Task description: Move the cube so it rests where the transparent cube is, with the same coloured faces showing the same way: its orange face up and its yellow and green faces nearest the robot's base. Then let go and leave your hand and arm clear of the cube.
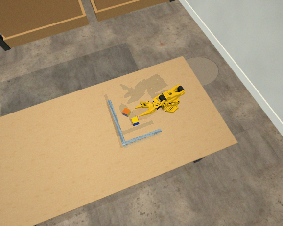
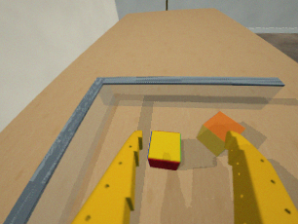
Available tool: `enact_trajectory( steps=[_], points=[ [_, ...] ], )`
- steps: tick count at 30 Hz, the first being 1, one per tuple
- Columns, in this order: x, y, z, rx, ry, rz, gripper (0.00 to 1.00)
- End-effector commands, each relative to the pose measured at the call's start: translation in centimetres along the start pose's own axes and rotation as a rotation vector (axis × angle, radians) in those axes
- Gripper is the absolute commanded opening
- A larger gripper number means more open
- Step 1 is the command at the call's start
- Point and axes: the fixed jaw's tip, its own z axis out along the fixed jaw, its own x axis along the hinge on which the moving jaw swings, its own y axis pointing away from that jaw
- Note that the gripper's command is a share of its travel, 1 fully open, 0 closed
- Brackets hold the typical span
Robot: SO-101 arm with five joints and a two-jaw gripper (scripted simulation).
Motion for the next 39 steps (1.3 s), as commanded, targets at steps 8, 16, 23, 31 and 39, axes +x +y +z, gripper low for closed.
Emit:
enact_trajectory(
  steps=[8,16,23,31,39],
  points=[
    [-2.12,0.17,-0.29,-0.004,-0.048,0.000,0.35],
    [-2.20,0.19,-0.26,-0.002,-0.020,0.004,0.35],
    [-2.32,0.22,-0.19,0.002,0.025,0.010,0.35],
    [-2.47,0.25,-0.06,0.007,0.084,0.018,0.35],
    [-2.62,0.29,0.16,0.014,0.155,0.028,0.35]
  ],
)
